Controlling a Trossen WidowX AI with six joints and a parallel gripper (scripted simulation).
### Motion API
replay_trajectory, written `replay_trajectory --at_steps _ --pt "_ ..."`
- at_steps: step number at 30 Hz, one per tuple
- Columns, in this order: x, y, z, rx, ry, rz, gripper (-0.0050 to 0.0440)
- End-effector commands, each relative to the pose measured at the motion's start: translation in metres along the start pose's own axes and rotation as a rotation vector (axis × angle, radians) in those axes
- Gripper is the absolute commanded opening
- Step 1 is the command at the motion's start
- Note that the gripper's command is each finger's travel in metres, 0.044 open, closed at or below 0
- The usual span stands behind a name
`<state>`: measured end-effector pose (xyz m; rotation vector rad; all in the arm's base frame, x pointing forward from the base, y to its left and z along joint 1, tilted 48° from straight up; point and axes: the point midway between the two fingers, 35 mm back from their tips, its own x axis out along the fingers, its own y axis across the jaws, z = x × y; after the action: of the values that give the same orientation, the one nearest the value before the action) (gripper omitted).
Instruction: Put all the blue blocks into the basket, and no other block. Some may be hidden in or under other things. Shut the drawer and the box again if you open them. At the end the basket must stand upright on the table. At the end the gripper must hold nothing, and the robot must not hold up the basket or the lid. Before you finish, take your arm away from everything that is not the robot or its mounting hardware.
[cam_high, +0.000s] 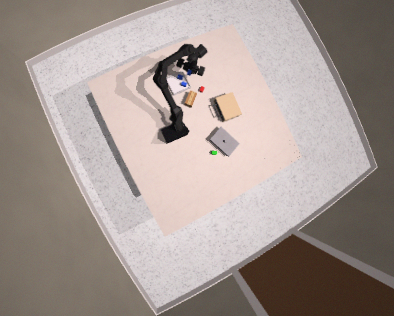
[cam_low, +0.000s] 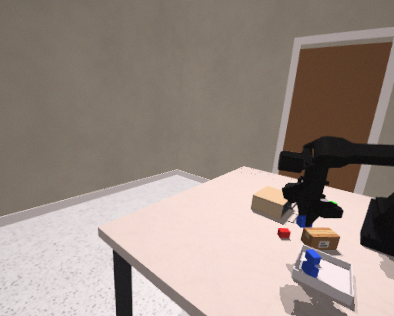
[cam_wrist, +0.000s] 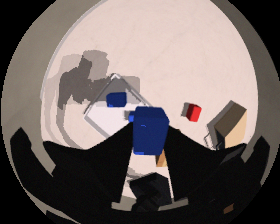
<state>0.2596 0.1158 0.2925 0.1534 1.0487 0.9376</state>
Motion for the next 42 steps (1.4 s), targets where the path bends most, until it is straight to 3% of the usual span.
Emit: replay_trajectory --at_steps 1,12,15,23,25,29,42 --pt "-0.001 0.031 -0.013 -0.015 -0.005 -0.005 0.0000" --pt "-0.001 0.105 -0.053 -0.041 -0.005 -0.005 0.0000" --pt "-0.001 0.105 -0.053 -0.041 -0.005 -0.005 0.0000" --pt "0.053 0.105 -0.053 -0.041 -0.005 -0.005 0.0000" --pt "0.053 0.105 -0.053 -0.041 -0.005 -0.005 0.0000" --pt "0.079 0.105 -0.053 -0.041 -0.005 -0.005 0.0000" --pt "0.096 0.104 -0.053 -0.041 -0.005 -0.005 0.0000"
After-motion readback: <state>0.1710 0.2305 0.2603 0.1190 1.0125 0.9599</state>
